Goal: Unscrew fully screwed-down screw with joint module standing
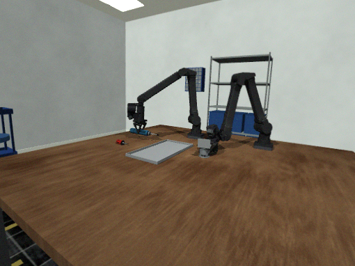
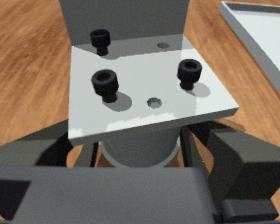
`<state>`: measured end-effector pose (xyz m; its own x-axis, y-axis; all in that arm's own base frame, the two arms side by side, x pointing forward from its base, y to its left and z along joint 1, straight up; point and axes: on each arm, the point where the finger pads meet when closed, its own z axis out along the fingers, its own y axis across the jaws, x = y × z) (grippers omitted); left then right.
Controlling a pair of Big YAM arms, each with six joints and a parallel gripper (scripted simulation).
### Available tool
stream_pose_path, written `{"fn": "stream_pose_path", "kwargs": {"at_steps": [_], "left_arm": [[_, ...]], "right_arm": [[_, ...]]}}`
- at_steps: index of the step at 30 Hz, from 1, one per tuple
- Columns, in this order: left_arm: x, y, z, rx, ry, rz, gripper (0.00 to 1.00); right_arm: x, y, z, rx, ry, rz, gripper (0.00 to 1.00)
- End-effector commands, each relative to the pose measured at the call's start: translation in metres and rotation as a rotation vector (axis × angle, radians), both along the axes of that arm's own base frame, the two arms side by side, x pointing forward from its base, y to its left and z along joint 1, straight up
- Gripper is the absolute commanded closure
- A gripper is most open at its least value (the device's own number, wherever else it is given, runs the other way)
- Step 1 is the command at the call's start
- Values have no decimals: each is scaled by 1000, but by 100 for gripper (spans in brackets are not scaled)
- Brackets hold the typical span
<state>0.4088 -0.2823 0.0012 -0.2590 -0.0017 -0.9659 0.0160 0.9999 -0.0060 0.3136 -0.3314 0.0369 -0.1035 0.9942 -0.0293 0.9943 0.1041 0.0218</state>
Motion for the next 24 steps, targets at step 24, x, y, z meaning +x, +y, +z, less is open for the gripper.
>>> {"fn": "stream_pose_path", "kwargs": {"at_steps": [24], "left_arm": [[4,-5,7,-14,-18,-3,41]], "right_arm": [[4,-2,-6,-14,-18,-7,58]]}}
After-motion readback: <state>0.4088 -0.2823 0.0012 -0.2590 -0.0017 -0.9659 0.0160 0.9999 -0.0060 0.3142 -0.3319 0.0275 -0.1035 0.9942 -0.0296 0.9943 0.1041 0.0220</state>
